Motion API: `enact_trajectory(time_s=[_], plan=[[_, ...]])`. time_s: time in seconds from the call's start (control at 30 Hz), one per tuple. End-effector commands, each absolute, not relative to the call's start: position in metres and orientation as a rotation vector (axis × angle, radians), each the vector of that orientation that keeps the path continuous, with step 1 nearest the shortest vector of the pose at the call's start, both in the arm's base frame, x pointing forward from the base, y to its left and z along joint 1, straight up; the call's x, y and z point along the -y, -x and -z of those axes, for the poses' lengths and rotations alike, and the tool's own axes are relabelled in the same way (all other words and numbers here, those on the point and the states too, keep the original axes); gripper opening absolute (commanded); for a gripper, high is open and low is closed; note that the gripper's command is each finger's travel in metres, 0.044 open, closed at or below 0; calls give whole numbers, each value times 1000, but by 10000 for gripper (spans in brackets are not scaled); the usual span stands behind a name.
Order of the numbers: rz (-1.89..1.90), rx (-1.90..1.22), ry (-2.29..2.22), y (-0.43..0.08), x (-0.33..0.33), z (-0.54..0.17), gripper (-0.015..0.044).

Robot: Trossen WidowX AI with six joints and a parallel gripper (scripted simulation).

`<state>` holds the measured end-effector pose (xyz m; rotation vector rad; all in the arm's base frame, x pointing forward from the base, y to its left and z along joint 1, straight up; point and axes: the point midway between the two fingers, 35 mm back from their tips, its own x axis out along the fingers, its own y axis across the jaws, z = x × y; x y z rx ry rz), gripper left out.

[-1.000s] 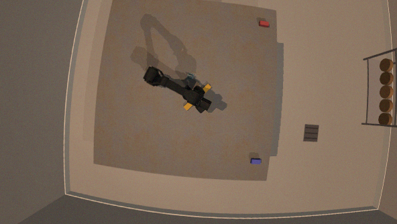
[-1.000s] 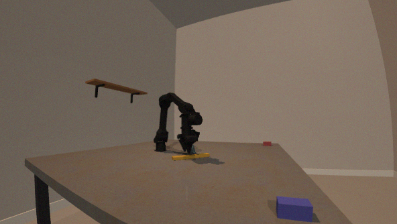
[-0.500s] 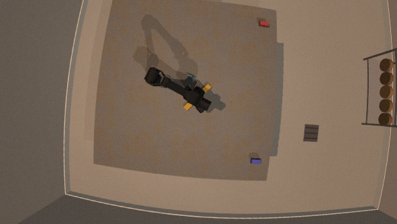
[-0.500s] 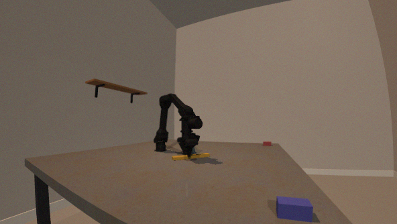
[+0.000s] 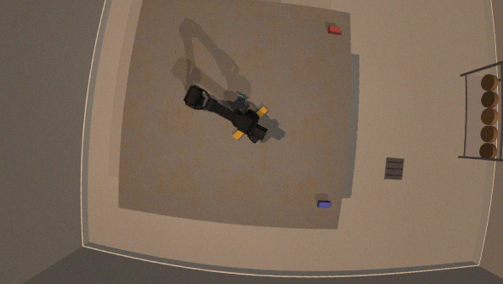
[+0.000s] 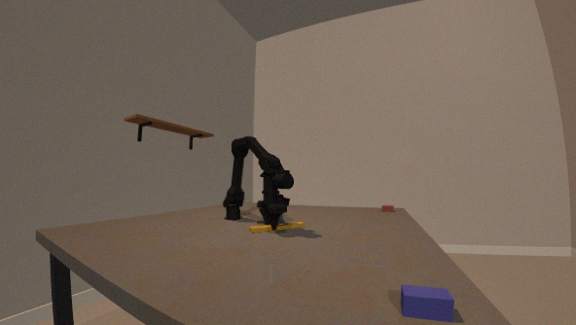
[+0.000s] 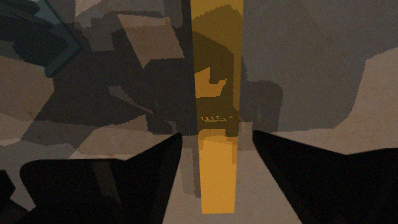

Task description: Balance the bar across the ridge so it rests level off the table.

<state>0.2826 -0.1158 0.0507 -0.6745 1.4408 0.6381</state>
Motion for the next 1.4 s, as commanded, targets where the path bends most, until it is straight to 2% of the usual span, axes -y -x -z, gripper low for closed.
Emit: enact_trajectory(time_s=[0.0, 0.1, 0.3, 0.57, 0.7, 1.37], plan=[[-644, -1446, 679, -282, 116, -49, 315], [-644, -1446, 679, -282, 116, -49, 315], [-639, -1442, 674, -282, 116, -50, 157], [-639, -1442, 674, -282, 116, -50, 104], [-639, -1442, 674, -283, 116, -56, 0], [-641, -1443, 677, -286, 117, -106, 0]])
